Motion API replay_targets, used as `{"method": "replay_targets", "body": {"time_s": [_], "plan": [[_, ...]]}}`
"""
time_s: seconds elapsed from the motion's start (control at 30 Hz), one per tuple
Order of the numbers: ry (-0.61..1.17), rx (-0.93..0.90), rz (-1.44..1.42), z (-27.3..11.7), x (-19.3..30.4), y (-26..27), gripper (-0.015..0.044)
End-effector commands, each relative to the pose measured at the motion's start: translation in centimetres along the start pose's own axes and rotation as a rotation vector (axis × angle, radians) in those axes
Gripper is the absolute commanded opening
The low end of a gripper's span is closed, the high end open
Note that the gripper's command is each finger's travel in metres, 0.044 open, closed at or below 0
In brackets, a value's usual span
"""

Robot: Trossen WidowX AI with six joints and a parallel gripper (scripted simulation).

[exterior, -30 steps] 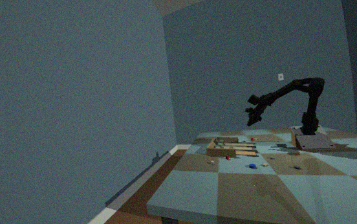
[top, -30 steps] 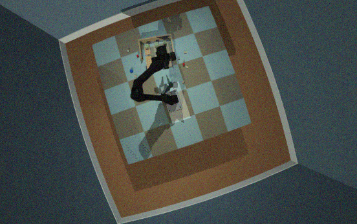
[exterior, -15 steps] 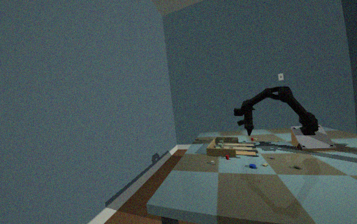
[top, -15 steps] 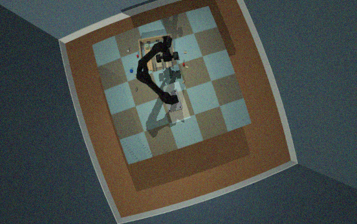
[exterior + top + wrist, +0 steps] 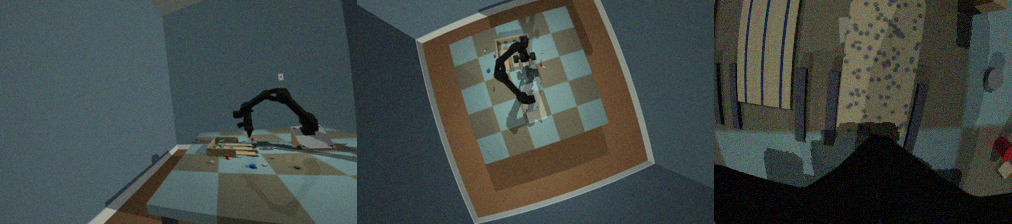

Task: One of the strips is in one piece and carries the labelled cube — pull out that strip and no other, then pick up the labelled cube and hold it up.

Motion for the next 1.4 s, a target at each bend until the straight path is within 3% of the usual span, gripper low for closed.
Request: {"method": "replay_targets", "body": {"time_s": [0.0,1.0,1.37], "plan": [[0.002,-0.003,0.007,0.8,0.0,-0.1,0.0],[0.002,-0.007,0.007,5.7,-0.2,0.0,0.0],[0.002,-0.007,0.007,5.8,-0.2,0.0,0.0]]}}
Point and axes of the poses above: the point midway between the two fingers, 35 mm back from their tips, its own z axis out along the fingers, its own y axis across the jaws, x = y × z, the point moved 3 cm from there along -z, back along the fingers, and after that the axes turned 11 degrees about -z, right-handed, at the moved point
